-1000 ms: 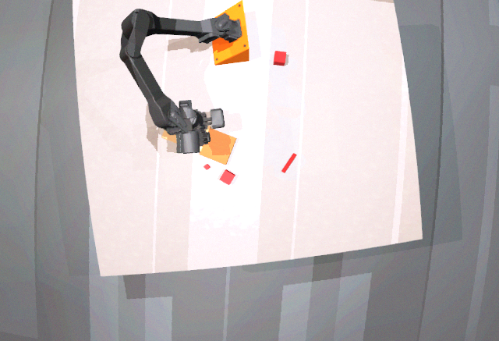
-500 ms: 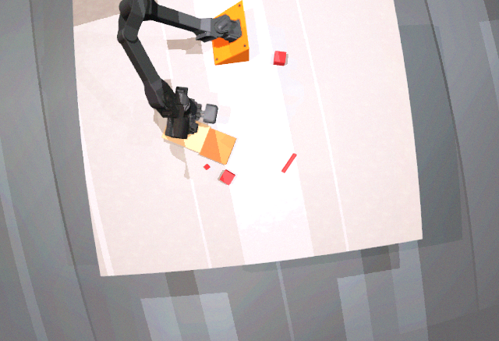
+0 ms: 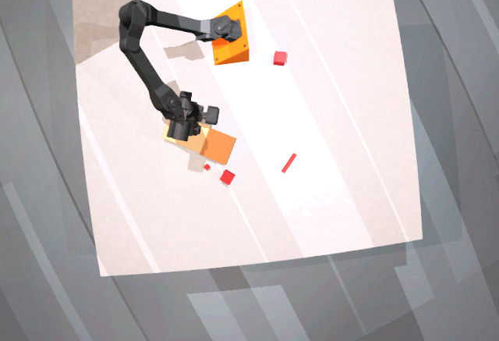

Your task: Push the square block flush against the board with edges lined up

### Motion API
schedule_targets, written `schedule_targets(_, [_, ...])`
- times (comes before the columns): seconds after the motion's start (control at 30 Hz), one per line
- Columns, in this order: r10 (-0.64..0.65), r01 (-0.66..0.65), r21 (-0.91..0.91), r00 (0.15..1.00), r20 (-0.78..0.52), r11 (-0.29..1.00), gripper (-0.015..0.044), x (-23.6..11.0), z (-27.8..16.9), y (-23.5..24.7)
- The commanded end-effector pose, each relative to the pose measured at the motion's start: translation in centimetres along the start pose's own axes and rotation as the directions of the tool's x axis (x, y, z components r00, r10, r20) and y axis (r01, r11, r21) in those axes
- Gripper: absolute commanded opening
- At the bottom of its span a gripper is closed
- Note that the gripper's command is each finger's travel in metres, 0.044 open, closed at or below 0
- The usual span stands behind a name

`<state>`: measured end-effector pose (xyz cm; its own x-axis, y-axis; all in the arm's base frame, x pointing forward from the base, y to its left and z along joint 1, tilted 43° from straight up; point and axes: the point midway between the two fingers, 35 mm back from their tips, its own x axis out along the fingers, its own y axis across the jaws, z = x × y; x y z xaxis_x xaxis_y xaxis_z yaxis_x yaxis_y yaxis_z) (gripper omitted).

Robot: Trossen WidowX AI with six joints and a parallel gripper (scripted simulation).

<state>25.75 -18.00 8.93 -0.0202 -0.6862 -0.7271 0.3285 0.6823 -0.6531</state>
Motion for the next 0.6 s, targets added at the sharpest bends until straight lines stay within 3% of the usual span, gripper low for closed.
schedule_targets(0.0, [0.004, -0.004, 0.001, 1.0, 0.007, 1.0, 0.0, -0.2, 0.8, -0.1])
schedule_targets(0.57, [0.004, -0.004, 0.001, 1.0, 0.007, 1.0, 0.0, -0.2, 1.1, -0.1])
